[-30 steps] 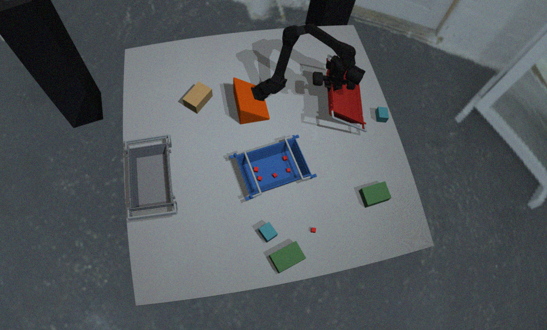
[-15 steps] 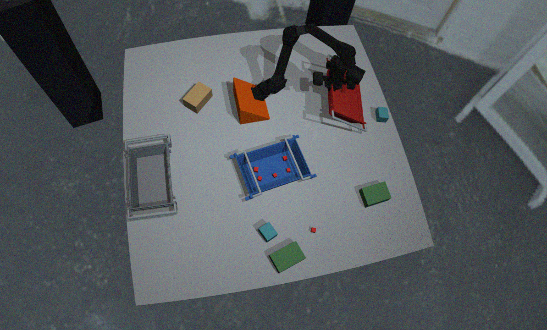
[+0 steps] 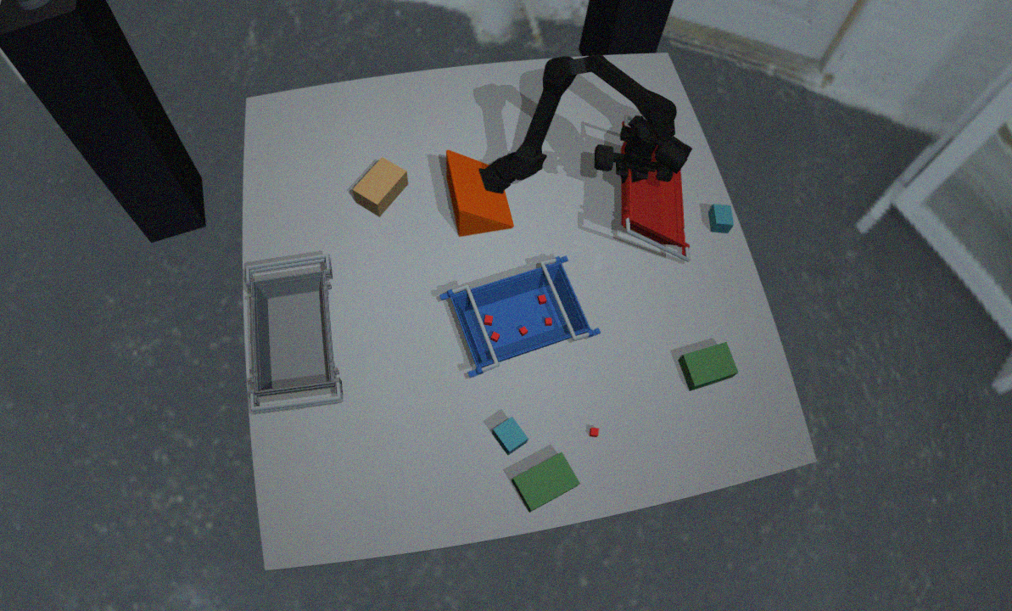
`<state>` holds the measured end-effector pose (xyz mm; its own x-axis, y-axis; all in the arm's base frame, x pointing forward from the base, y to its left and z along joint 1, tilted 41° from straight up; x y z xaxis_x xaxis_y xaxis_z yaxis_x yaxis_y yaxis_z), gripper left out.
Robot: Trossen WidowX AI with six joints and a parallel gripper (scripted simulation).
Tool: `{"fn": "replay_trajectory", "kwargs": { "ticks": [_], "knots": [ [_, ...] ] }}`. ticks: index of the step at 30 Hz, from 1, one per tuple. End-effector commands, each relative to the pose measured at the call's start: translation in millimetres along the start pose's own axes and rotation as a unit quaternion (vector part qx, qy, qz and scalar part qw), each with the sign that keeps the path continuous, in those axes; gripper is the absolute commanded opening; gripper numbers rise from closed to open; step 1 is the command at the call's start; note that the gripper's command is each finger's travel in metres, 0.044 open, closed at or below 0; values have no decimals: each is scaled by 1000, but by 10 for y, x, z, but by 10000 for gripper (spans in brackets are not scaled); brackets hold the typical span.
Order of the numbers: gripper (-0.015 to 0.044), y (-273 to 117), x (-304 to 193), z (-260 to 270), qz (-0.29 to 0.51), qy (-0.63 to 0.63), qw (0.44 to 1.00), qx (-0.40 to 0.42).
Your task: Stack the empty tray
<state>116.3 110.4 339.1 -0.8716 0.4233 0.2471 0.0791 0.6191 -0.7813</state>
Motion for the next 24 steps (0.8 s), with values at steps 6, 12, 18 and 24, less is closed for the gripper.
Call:
{"fn": "replay_trajectory", "kwargs": {
  "ticks": [6, 12, 18, 24],
  "knots": [
    [0, -42, -292, -113, 23, 38, 999, -3],
    [0, -32, -514, -140, 33, 68, 997, 4],
    [0, -31, -746, -144, 41, 98, 994, 11],
    [0, -38, -984, -123, 49, 128, 990, 16]
  ]
}}
Point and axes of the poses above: the point midway between the two fingers, 35 mm back from their tips, its own y axis out along the fingers, its own z axis across the jaws, x = y × z, the point moved 6 cm from there along -y, back along the fingers, and after that the axes turned 7 degrees about y, right-handed, at the moved point
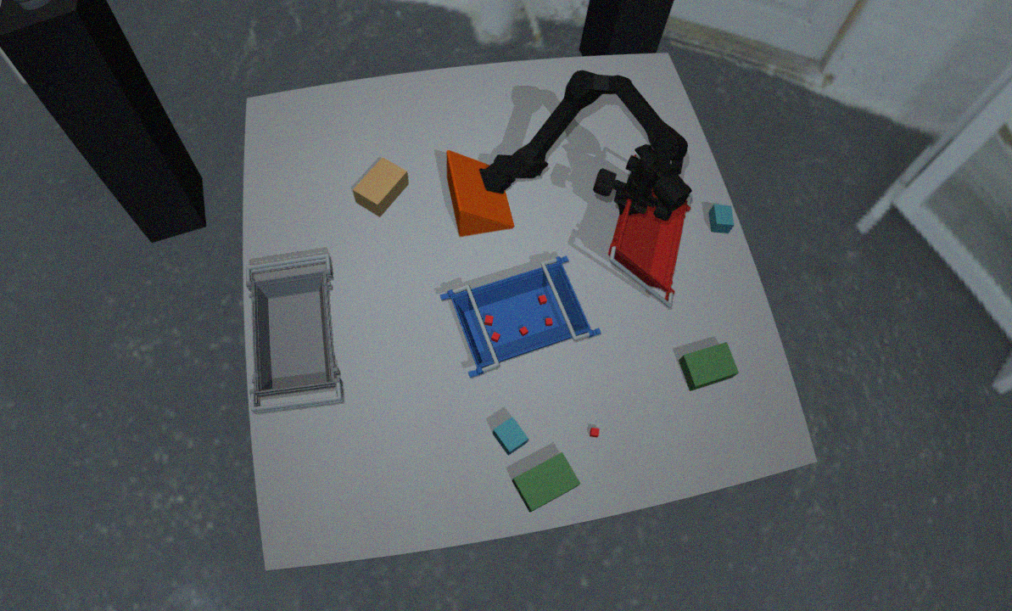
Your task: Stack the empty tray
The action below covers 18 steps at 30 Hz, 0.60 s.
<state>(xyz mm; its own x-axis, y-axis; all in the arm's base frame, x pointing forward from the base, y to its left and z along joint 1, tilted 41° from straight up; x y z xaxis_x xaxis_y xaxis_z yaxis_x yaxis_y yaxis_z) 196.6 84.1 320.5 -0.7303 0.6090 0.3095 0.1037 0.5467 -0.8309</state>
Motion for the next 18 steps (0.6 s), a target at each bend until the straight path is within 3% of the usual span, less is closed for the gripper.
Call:
{"fn": "replay_trajectory", "kwargs": {
  "ticks": [1, 18],
  "knots": [
    [0, -76, -167, -44, 12, 19, 1000, -12],
    [0, -90, -884, 11, 24, 107, 994, -1]
  ]
}}
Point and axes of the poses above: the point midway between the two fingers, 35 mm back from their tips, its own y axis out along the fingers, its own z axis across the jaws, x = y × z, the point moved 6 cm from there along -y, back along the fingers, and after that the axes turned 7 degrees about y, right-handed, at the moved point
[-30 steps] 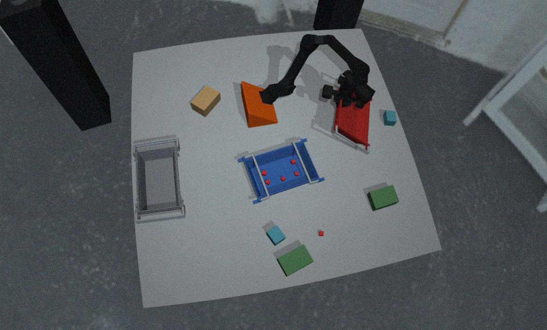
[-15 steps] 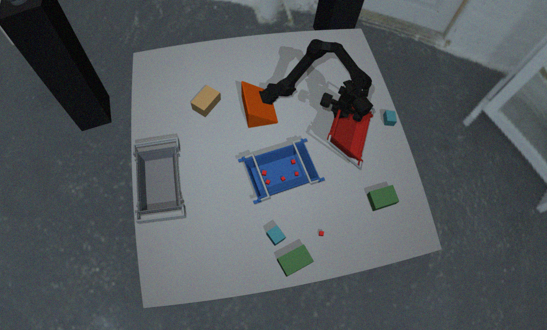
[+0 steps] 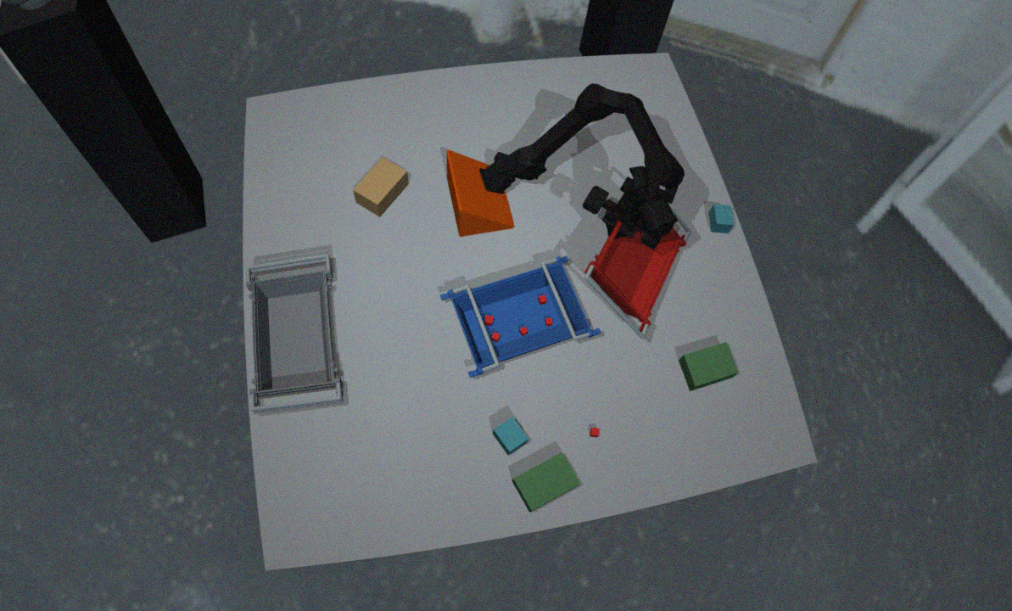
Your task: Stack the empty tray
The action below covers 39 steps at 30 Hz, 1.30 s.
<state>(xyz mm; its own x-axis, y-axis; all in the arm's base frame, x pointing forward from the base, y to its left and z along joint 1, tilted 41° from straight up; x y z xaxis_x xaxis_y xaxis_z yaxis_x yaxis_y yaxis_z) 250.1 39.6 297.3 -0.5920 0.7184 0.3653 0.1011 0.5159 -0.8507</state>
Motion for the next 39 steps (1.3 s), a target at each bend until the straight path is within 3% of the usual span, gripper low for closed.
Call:
{"fn": "replay_trajectory", "kwargs": {
  "ticks": [1, 39],
  "knots": [
    [0, -93, -196, -15, 10, 21, 1000, -15],
    [0, -194, -1858, 649, -1, 218, 976, -22]
  ]
}}
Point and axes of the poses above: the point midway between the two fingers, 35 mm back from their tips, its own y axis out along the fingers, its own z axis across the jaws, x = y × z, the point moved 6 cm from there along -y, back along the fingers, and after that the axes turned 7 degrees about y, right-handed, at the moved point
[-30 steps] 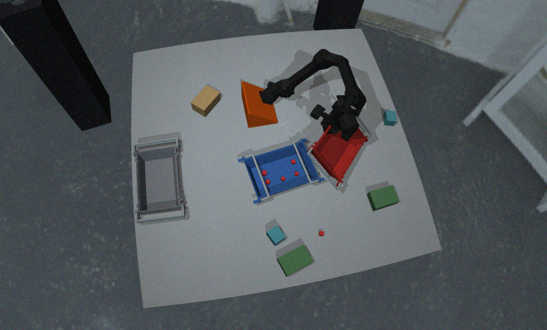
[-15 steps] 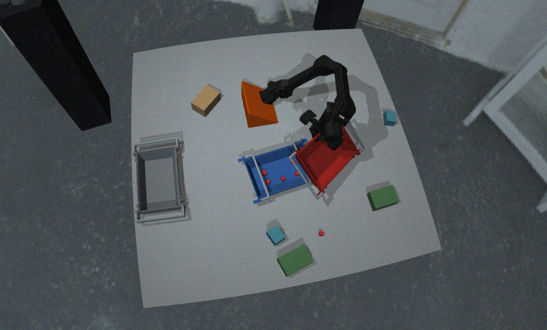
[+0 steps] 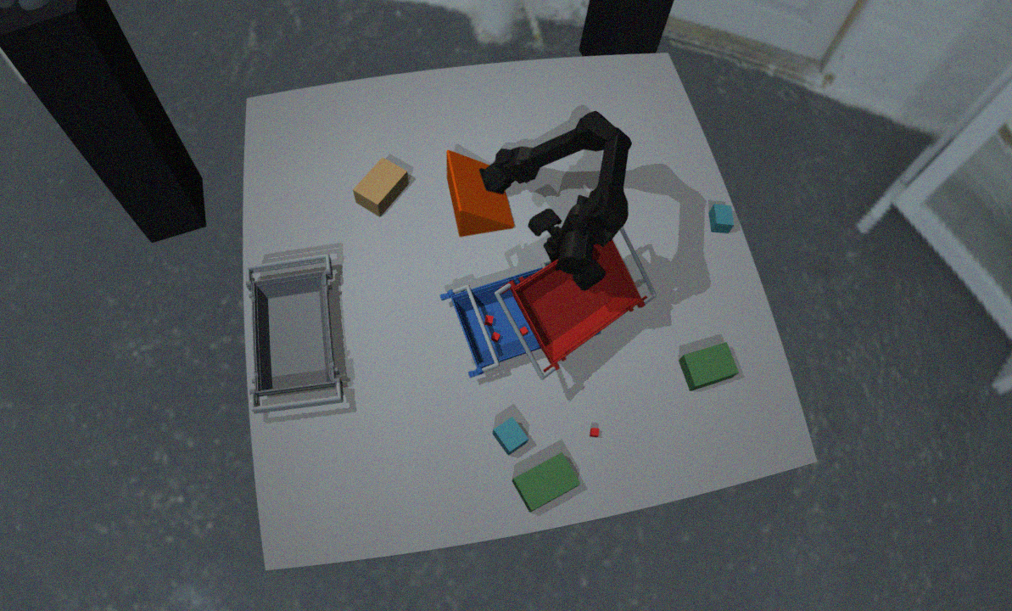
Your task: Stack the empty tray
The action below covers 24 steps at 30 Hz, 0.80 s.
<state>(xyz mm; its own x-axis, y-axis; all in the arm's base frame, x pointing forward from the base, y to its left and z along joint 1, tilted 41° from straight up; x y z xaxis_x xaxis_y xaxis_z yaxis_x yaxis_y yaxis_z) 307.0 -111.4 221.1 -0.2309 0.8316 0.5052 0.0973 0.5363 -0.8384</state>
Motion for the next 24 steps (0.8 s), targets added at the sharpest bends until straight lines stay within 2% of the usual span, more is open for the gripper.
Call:
{"fn": "replay_trajectory", "kwargs": {
  "ticks": [1, 14, 24],
  "knots": [
    [0, -129, -235, 54, 6, 22, 1000, -21],
    [0, -173, -852, 310, -10, 87, 996, -34],
    [0, -174, -883, 327, -10, 90, 995, -35]
  ]
}}
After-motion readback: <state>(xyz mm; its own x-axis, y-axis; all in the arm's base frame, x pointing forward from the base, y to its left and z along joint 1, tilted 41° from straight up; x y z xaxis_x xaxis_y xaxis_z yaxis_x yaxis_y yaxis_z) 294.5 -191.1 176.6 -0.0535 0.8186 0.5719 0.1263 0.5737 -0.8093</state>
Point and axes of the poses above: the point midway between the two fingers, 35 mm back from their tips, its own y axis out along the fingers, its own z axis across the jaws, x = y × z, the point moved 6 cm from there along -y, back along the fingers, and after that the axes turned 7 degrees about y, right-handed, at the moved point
